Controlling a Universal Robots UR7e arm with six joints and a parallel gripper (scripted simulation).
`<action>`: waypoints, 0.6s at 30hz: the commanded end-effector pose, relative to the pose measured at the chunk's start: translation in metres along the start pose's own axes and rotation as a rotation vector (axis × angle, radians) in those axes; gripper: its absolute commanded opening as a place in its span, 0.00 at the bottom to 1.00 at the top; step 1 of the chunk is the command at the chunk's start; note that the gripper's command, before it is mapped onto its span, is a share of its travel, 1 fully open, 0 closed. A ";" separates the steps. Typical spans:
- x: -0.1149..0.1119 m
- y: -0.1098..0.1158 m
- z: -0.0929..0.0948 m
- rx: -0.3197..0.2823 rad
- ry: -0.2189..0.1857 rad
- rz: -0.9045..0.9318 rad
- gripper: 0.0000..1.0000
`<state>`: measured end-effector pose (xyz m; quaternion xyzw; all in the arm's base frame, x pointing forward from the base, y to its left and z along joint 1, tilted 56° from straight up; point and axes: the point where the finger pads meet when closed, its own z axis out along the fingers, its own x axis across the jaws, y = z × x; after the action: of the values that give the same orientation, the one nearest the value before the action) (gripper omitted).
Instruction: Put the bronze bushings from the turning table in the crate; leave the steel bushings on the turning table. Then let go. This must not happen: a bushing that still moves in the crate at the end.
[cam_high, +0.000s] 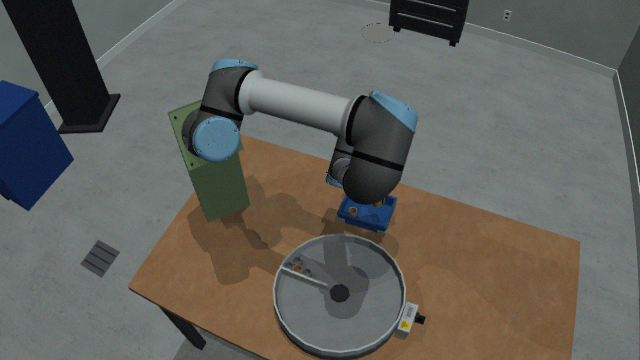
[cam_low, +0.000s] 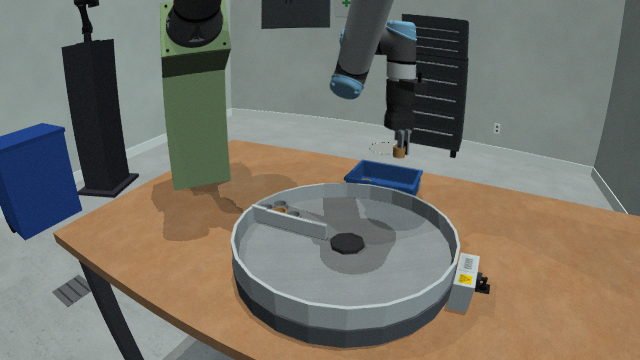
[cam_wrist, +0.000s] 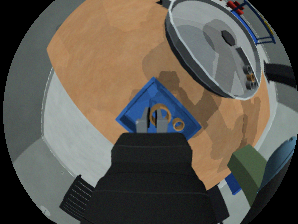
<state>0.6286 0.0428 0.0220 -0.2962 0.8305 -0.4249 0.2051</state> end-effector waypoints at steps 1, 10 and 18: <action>-0.001 0.000 0.003 0.001 -0.001 0.000 0.00; -0.002 0.000 0.019 -0.001 0.001 0.001 0.00; -0.002 0.000 0.030 -0.001 0.003 0.001 0.00</action>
<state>0.6457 0.0273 0.0062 -0.2950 0.8315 -0.4247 0.2032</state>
